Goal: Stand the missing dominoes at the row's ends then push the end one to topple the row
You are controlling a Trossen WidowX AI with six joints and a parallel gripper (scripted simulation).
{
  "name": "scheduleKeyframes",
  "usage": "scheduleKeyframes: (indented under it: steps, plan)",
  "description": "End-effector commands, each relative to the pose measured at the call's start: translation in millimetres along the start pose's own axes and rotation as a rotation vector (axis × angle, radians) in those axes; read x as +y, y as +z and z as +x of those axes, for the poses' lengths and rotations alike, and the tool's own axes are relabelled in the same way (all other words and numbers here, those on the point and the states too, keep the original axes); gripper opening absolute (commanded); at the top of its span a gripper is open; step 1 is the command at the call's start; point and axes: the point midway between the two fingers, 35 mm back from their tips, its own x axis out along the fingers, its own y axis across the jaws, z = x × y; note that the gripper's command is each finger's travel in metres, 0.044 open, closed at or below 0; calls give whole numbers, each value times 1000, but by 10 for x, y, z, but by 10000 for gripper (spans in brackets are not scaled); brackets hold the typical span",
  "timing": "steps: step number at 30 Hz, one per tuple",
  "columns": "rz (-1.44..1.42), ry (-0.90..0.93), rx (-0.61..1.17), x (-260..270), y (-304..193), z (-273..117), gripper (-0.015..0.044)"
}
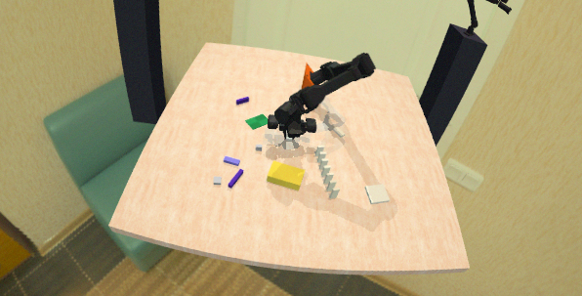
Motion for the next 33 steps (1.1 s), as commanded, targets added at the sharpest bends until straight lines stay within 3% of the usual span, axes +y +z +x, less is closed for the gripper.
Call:
scheduleKeyframes:
  steps: [1,15,23,30,33]
  plan:
    - [2,3,-1,4,3,-9,107]
    - [3,-6,1,-41,-27,-1583,107]
    - [70,-6,1,-42,-42,-1603,107]
    - [765,-6,-1,-44,-192,-1603,107]
    - [915,-6,-1,-43,-225,-1602,107]
